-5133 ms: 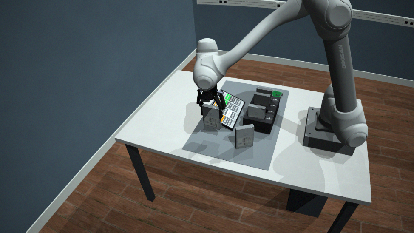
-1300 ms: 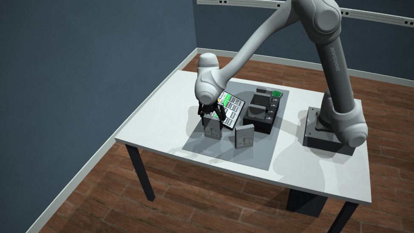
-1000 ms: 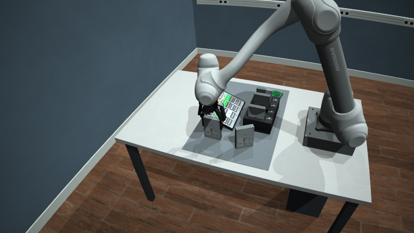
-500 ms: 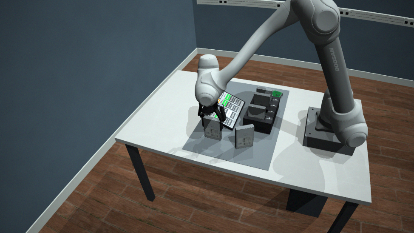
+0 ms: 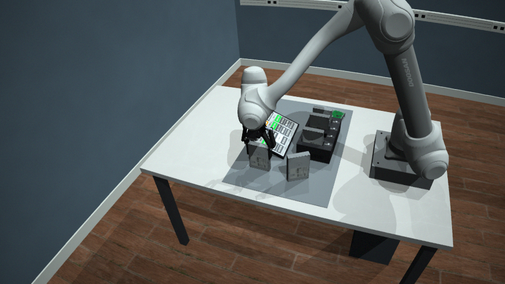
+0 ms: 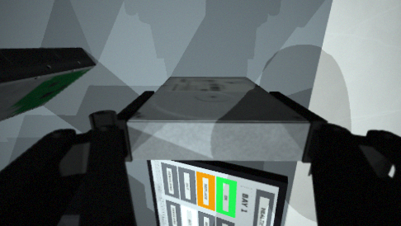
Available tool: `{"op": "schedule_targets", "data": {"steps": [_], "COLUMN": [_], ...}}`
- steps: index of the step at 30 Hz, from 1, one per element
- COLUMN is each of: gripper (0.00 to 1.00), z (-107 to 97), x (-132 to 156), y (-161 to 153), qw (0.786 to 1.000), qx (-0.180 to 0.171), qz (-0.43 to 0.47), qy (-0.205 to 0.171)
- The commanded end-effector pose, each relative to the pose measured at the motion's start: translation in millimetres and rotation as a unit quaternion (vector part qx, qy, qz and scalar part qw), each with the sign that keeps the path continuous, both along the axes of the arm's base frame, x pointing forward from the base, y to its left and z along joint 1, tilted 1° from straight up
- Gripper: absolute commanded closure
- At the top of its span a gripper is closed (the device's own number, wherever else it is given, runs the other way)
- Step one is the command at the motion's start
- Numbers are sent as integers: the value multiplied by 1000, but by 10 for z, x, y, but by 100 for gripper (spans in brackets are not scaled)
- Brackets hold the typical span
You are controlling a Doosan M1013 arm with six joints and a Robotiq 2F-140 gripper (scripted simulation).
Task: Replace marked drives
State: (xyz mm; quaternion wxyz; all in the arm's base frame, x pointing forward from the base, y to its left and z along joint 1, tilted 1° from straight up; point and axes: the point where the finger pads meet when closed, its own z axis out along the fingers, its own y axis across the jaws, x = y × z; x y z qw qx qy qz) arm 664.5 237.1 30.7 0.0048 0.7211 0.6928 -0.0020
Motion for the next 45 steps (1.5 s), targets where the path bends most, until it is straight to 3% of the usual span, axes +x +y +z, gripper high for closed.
{"op": "schedule_targets", "data": {"steps": [1,11,12,45], "gripper": [90,90,11,11], "z": [9,9,9,9], "x": [5,5,5,5], "y": [3,3,3,3], "qw": [1000,1000,1000,1000], "qx": [0,0,0,0], "qz": [0,0,0,0], "qy": [-1,-1,-1,-1]}}
